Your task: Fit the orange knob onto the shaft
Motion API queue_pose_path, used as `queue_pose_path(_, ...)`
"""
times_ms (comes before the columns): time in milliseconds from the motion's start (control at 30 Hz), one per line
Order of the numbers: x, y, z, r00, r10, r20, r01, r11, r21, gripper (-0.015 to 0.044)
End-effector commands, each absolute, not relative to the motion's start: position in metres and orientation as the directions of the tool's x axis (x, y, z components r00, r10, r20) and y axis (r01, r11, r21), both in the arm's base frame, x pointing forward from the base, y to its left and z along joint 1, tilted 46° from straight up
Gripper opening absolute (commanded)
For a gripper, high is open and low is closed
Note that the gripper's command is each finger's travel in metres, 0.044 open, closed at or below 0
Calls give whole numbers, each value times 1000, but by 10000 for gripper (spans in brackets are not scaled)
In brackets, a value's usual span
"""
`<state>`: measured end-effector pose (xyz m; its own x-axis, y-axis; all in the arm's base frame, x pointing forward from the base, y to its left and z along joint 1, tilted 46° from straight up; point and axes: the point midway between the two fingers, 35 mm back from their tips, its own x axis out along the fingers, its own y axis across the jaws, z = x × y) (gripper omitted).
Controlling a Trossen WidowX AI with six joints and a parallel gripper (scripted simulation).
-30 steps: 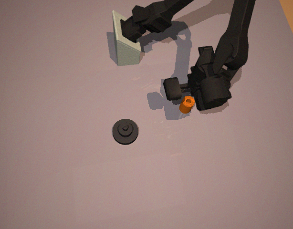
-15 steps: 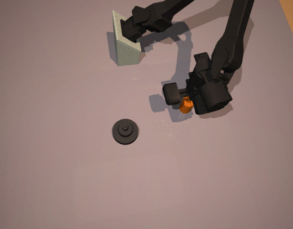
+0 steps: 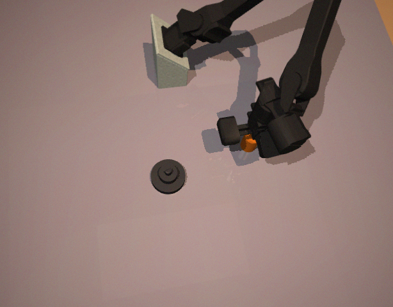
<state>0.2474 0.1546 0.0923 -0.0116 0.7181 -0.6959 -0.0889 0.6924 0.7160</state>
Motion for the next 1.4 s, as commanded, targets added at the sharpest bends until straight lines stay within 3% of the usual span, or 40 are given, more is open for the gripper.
queue_pose_path(0,247,158,87,-13,715,-699,-82,696,714,440)
queue_pose_path(633,244,179,69,-13,719,-695,-81,692,717,440)
queue_pose_path(933,244,179,69,-13,719,-695,-81,692,717,204)
queue_pose_path(1167,244,179,69,-13,719,-695,-81,692,717,157)
queue_pose_path(1367,248,170,74,-14,712,-702,-88,698,711,0)
